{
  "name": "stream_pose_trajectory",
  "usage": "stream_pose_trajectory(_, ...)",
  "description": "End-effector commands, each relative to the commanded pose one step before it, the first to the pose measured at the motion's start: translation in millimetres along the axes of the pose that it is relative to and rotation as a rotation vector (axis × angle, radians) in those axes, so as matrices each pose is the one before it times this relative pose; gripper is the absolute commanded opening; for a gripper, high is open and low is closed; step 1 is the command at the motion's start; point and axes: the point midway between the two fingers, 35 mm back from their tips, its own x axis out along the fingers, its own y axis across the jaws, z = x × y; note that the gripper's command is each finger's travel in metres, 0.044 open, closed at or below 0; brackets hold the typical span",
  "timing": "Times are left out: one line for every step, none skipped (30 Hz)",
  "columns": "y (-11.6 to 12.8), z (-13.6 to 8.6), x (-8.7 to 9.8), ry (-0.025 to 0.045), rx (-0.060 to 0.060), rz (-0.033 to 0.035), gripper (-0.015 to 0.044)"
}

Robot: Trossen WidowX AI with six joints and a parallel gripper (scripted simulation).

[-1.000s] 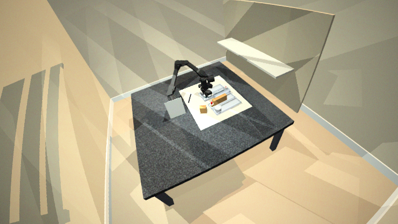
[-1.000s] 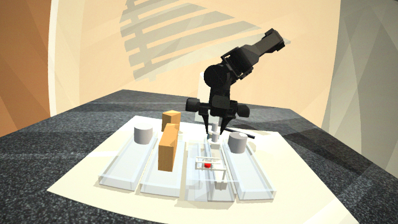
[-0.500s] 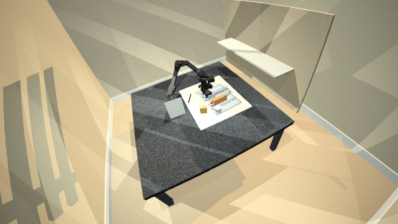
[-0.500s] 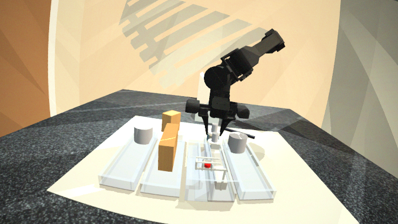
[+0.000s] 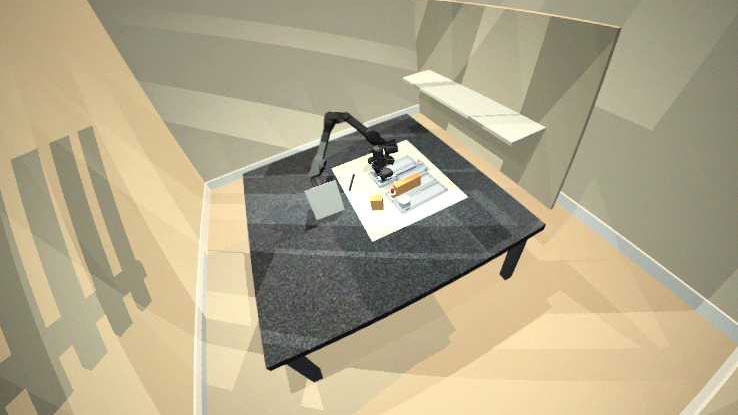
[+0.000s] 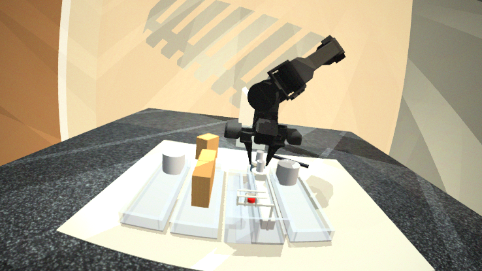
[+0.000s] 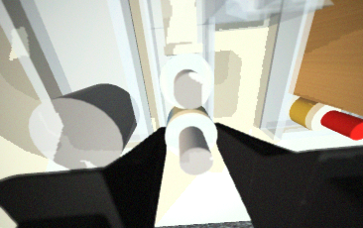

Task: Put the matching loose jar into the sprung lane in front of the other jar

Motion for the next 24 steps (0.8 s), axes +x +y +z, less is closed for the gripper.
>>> stream_pose_trajectory(1.55,3.75,0.83,-0.01378,-0.0067,0.00829,0.0000)
stream_pose_trajectory(0.02,-0.05,0.28,0.00000,0.0000,0.00002,0.0000)
stream_pose_trajectory(0.02,-0.05,0.28,0.00000,0.0000,0.00002,0.0000)
stream_pose_trajectory(0.02,-0.05,0.28,0.00000,0.0000,0.00002,0.0000)
stream_pose_trajectory(0.02,-0.05,0.28,0.00000,0.0000,0.00002,0.0000)
stream_pose_trajectory(0.02,-0.05,0.28,0.00000,0.0000,0.00002,0.0000)
stream_pose_trajectory(0.02,-0.05,0.28,0.00000,0.0000,0.00002,0.0000)
stream_pose_trajectory(0.02,-0.05,0.28,0.00000,0.0000,0.00002,0.0000)
stream_pose_trajectory(0.02,-0.05,0.27,0.00000,0.0000,0.00002,0.0000)
stream_pose_trajectory(0.02,-0.05,0.27,0.00000,0.0000,0.00002,0.0000)
stream_pose_trajectory(0.02,-0.05,0.27,0.00000,0.0000,0.00002,0.0000)
stream_pose_trajectory(0.03,-0.05,0.27,0.00000,0.0000,0.00002,0.0000)
stream_pose_trajectory(0.03,-0.05,0.27,0.00000,0.0000,0.00002,0.0000)
stream_pose_trajectory(0.03,-0.05,0.27,0.00000,0.0000,0.00002,0.0000)
stream_pose_trajectory(0.03,-0.05,0.27,0.00000,0.0000,0.00002,0.0000)
stream_pose_trajectory(0.03,-0.05,0.27,0.00000,0.0000,0.00002,0.0000)
stream_pose_trajectory(0.03,-0.05,0.27,0.00000,0.0000,0.00002,0.0000)
stream_pose_trajectory(0.03,-0.05,0.27,0.00000,0.0000,0.00002,0.0000)
stream_pose_trajectory(0.03,-0.05,0.27,0.00000,0.0000,0.00003,0.0000)
stream_pose_trajectory(0.03,-0.05,0.27,0.00000,0.0000,0.00003,0.0000)
stream_pose_trajectory(0.03,-0.05,0.27,0.00000,0.0000,0.00003,0.0000)
stream_pose_trajectory(0.03,-0.05,0.27,0.00000,0.0000,0.00003,0.0000)
stream_pose_trajectory(0.03,-0.05,0.27,0.00000,0.0000,0.00003,0.0000)
stream_pose_trajectory(0.03,-0.05,0.27,0.00000,0.0000,0.00003,0.0000)
